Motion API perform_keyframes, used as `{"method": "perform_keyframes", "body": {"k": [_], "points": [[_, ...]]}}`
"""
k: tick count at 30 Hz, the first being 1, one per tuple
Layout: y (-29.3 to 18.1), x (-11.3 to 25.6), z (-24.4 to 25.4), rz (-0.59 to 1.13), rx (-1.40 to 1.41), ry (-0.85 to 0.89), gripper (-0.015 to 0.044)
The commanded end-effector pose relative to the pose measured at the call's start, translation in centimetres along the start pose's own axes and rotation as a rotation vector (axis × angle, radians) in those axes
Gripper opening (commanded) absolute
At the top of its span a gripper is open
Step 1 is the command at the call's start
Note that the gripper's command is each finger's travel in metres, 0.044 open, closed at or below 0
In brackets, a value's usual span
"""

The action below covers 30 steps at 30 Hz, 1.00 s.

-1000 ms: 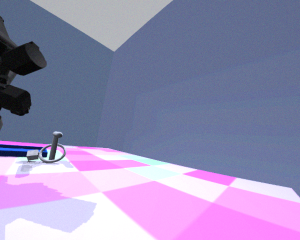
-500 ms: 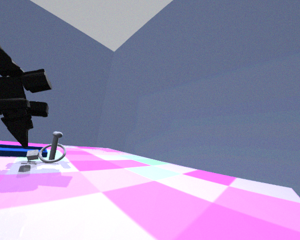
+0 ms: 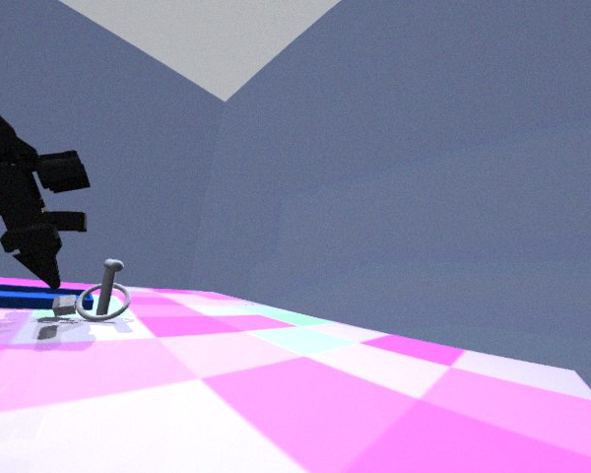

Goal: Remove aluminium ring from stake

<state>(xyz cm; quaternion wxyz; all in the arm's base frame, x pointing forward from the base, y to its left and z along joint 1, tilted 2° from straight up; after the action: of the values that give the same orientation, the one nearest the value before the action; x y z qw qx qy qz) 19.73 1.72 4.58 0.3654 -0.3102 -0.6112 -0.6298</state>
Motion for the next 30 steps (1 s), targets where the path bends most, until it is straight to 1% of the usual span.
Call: {"method": "perform_keyframes", "body": {"k": [1,30], "points": [[-0.2,-0.2,0.3,0.000,-0.008,0.016,0.0200],[-0.3,-4.6,0.4,-0.001,-0.008,0.016,0.0200]]}}
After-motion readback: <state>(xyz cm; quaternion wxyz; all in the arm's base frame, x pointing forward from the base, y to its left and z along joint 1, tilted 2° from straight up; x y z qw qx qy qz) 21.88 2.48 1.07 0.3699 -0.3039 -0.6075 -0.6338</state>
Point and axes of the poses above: the point midway between the two fingers, 35 mm back from their tips, its own x axis back along the fingers, its own z axis across the jaws, y = z × x, the point moved 3 cm from there along x, back along the fingers, and after that the axes turned 7 degrees about -x, right-handed, at the moved point
